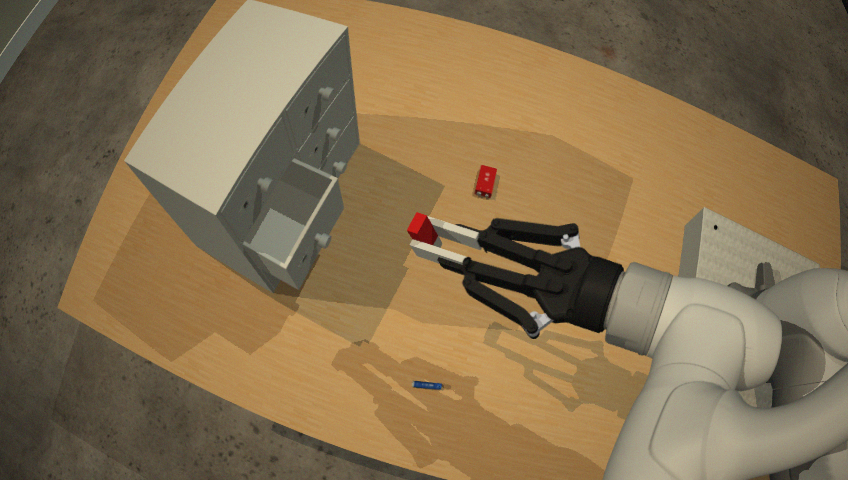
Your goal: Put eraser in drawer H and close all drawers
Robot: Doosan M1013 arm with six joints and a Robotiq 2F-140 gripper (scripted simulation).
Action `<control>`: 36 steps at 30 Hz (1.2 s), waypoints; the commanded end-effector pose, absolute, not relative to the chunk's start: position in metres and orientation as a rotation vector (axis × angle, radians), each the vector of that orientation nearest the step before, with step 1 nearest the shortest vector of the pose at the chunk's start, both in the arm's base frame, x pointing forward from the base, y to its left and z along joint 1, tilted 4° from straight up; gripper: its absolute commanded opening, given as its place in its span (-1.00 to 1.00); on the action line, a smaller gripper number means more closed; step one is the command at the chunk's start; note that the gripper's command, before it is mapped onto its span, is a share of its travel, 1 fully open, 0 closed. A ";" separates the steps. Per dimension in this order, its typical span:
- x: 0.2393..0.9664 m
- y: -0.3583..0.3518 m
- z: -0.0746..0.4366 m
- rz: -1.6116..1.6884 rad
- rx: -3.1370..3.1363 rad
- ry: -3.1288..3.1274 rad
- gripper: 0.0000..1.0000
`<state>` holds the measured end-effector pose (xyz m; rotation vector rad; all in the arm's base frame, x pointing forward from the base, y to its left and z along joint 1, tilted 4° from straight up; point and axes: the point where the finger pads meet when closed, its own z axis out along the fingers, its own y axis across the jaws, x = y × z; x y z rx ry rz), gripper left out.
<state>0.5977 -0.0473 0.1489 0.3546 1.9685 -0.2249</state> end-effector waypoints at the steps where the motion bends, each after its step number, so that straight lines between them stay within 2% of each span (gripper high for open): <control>1: 0.598 -0.047 0.149 -0.225 0.354 1.967 -0.77; 36: 0.629 -0.059 0.147 -0.225 0.354 1.966 -0.77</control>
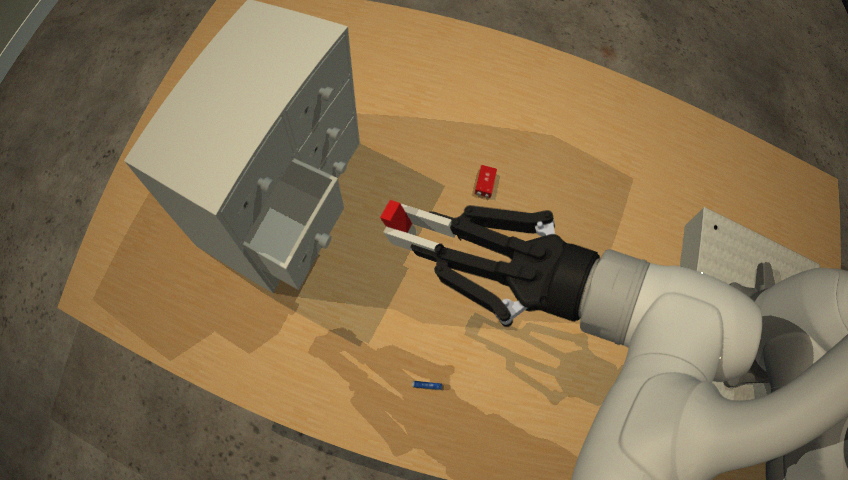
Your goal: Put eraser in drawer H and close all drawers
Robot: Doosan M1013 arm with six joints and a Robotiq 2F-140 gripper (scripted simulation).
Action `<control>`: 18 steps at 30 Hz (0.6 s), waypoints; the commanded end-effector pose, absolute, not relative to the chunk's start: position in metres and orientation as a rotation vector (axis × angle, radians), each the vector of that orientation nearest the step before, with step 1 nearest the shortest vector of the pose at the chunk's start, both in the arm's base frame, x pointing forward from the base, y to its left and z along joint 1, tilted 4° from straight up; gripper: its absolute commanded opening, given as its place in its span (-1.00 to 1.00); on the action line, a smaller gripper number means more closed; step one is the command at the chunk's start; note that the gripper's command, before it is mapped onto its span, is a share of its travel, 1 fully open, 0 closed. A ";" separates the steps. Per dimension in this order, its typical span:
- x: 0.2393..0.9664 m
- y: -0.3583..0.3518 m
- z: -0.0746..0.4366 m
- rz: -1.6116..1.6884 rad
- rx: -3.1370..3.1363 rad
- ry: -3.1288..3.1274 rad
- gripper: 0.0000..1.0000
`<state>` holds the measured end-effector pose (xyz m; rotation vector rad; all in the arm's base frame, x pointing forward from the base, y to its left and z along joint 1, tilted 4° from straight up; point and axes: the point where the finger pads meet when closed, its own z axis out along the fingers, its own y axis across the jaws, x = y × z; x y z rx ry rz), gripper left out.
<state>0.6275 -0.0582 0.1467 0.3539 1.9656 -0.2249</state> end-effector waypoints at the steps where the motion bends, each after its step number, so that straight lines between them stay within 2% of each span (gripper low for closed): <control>1: 0.631 -0.060 0.146 -0.225 0.354 1.966 -0.77; 18: 0.685 -0.080 0.142 -0.225 0.354 1.966 -0.77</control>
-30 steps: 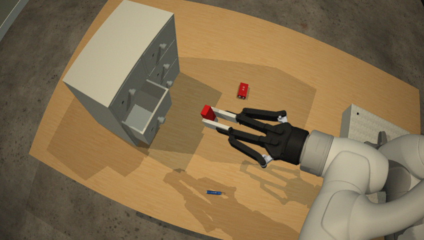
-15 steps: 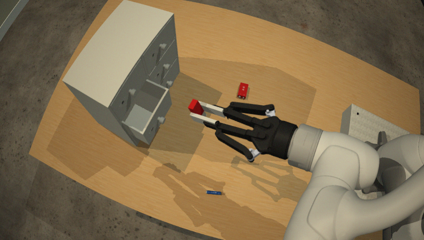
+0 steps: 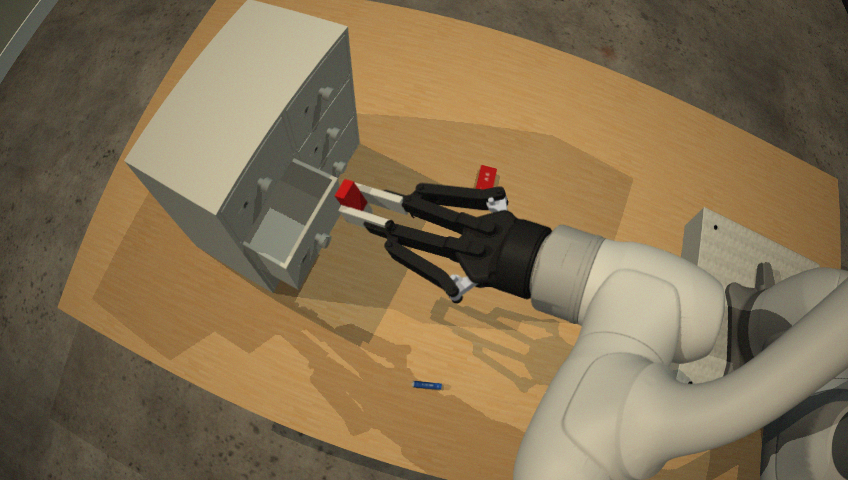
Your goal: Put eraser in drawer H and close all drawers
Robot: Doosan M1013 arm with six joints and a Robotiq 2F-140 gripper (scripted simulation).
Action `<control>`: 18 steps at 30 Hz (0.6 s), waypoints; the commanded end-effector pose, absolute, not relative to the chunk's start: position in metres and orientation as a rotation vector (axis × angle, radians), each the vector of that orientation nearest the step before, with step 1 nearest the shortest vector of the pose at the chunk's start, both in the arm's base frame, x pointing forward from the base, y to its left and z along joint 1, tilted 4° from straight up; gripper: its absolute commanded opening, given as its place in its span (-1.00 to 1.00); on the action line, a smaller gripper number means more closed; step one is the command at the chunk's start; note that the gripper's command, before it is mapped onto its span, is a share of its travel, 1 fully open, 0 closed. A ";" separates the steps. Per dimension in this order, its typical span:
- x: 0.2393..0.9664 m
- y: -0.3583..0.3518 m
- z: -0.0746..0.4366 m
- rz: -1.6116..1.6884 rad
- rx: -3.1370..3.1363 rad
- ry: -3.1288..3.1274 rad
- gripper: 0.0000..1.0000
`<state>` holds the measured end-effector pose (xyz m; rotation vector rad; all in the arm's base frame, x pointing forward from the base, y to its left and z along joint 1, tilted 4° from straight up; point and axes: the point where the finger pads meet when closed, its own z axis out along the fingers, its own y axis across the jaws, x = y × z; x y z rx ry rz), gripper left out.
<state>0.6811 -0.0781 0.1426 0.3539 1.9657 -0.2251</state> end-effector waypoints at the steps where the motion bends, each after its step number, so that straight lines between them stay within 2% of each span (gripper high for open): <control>1: 0.689 -0.081 0.142 -0.225 0.354 1.966 -0.77; 18: 0.739 -0.100 0.138 -0.225 0.354 1.966 -0.77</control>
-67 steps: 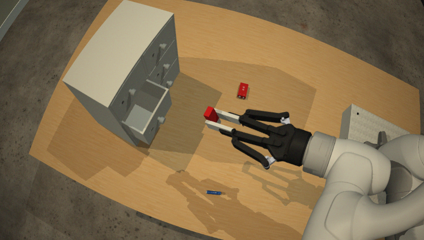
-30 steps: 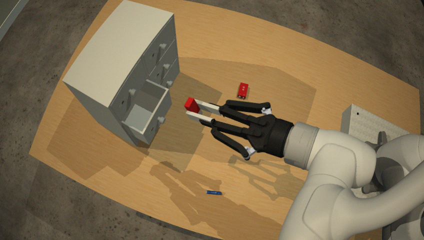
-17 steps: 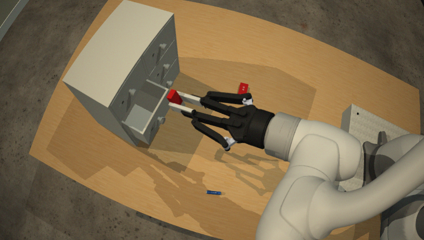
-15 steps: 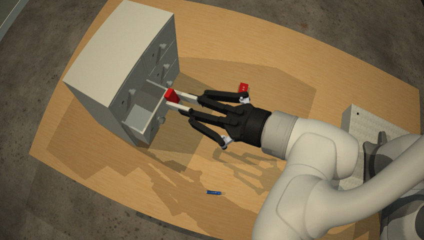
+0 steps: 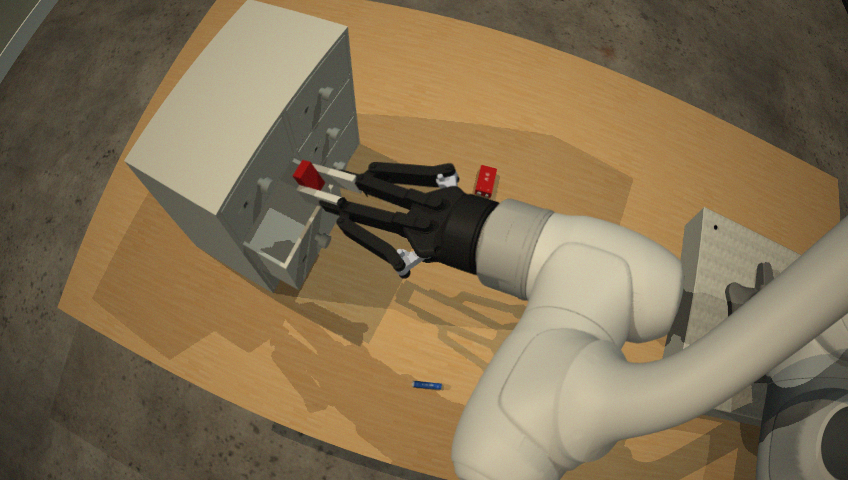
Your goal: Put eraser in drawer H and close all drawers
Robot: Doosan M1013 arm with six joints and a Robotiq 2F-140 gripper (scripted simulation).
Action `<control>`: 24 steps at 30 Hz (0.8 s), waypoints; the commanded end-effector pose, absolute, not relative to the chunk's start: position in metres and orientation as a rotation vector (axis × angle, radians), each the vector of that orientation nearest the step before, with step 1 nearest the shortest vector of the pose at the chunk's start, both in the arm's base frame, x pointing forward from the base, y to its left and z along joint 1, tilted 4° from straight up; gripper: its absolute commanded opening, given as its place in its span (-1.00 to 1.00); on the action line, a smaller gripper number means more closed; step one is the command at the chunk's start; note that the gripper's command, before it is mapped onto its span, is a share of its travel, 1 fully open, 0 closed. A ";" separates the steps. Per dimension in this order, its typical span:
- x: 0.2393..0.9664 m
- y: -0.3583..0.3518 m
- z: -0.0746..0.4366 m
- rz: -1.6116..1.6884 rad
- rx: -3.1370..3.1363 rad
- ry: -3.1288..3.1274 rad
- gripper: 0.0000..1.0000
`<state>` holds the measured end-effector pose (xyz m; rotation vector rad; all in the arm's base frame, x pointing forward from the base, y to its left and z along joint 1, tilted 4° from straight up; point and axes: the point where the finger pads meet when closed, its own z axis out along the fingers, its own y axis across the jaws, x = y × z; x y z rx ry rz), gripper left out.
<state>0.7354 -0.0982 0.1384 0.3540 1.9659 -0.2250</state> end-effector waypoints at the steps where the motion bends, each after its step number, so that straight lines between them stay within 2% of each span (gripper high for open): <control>1: 0.742 -0.100 0.138 -0.225 0.354 1.966 -0.77; 24: 0.760 -0.107 0.137 -0.225 0.354 1.966 -0.77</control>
